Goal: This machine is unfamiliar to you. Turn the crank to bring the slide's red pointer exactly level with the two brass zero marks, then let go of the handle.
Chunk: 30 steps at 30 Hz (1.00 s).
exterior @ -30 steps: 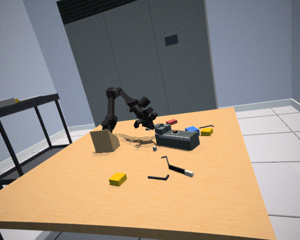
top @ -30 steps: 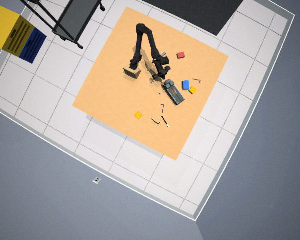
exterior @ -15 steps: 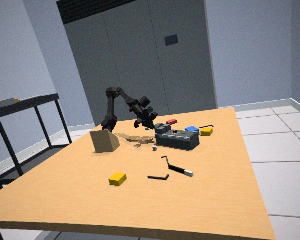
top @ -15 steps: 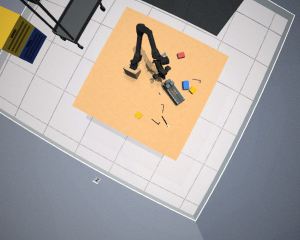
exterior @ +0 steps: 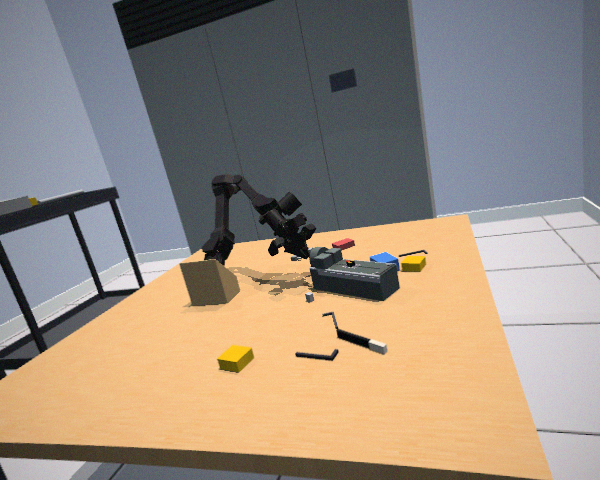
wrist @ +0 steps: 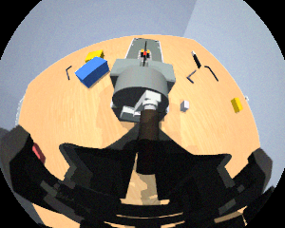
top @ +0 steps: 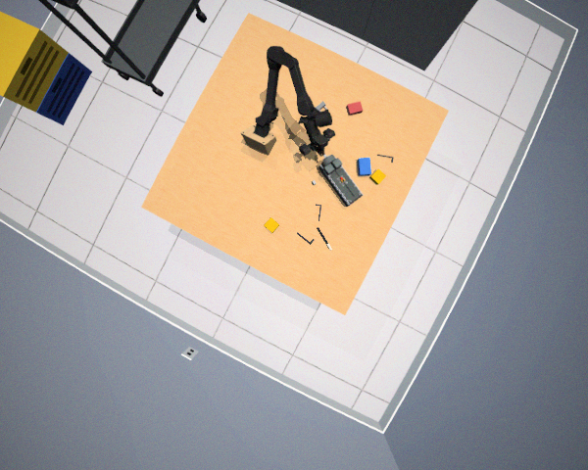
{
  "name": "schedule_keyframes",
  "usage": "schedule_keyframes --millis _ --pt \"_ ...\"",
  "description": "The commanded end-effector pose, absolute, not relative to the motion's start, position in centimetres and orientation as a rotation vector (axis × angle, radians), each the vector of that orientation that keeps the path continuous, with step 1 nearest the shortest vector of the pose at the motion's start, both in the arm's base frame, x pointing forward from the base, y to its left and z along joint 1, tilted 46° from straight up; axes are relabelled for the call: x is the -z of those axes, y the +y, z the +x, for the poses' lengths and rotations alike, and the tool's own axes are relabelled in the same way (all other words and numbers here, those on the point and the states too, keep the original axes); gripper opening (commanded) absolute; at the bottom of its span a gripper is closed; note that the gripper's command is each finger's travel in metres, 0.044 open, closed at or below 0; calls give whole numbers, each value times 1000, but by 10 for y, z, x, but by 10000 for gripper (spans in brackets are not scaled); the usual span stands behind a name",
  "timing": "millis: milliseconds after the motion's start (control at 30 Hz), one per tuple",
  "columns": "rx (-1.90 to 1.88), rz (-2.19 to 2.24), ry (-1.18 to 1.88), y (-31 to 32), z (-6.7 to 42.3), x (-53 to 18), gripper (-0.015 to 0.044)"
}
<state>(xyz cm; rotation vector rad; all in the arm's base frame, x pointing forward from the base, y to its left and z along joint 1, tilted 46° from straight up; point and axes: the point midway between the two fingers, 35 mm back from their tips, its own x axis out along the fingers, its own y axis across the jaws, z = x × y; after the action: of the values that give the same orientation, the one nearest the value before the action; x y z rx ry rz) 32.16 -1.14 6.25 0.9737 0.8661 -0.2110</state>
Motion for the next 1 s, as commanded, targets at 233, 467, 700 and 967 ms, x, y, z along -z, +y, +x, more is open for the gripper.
schedule_keyframes --millis 233,467,700,967 --pt "188 973 850 -8 326 -71 0" --pt "188 973 850 -7 326 -71 0" --pt "188 973 850 -7 326 -71 0" --pt "188 974 850 -7 327 -71 0"
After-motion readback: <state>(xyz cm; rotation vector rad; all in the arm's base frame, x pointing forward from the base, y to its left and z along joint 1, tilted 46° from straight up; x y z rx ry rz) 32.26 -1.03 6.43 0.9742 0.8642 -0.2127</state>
